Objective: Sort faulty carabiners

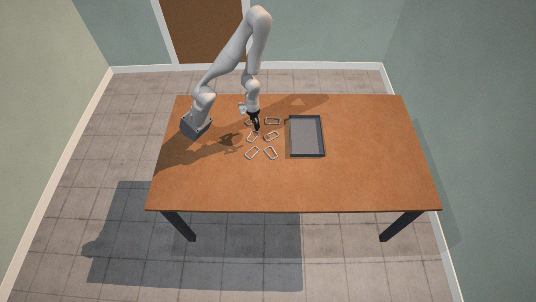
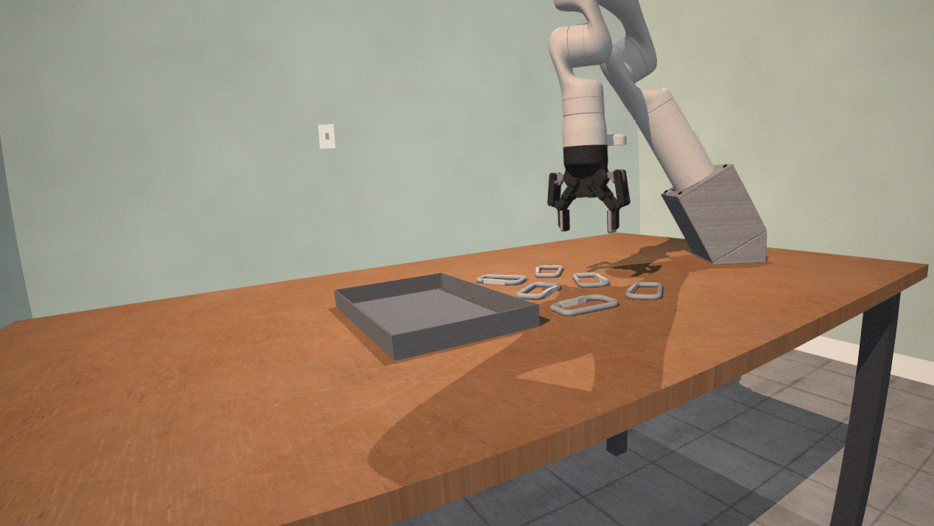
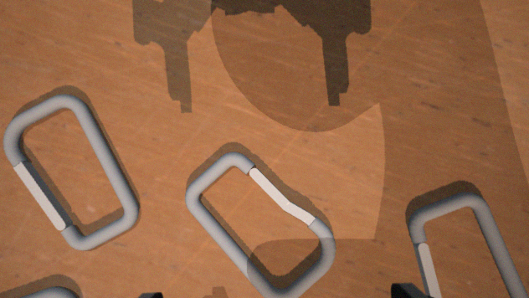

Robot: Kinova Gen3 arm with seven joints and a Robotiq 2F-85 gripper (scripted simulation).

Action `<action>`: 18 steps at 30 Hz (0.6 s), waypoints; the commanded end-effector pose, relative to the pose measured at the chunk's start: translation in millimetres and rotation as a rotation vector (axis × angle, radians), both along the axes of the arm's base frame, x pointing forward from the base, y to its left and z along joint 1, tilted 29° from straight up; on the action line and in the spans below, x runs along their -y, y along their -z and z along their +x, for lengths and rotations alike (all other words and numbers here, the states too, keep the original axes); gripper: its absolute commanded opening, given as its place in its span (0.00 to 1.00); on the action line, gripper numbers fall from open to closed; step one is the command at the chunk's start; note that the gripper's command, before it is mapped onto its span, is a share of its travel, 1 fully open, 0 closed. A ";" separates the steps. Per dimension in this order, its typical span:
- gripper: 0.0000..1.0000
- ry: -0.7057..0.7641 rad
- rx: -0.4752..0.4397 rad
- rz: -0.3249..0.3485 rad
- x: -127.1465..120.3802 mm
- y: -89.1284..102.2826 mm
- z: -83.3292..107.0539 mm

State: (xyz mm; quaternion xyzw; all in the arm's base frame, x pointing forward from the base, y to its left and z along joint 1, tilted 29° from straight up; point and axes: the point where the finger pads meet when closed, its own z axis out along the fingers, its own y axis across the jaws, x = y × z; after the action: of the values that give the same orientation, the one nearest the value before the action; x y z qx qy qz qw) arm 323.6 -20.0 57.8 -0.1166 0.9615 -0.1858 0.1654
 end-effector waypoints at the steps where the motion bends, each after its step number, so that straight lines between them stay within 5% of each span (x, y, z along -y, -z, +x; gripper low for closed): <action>1: 1.00 0.010 0.003 0.005 2.2 -1.0 0.5; 3: 1.00 0.010 0.003 0.005 2.2 -1.0 0.5; 4: 1.00 0.002 0.001 0.002 -10.7 -49.1 2.2; 18: 1.00 0.002 0.001 0.002 -10.7 -49.1 2.2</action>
State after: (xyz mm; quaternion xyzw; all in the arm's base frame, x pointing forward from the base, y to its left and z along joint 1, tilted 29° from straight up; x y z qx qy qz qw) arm 321.6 -21.6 100.9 -0.1053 0.9629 -0.1928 0.1566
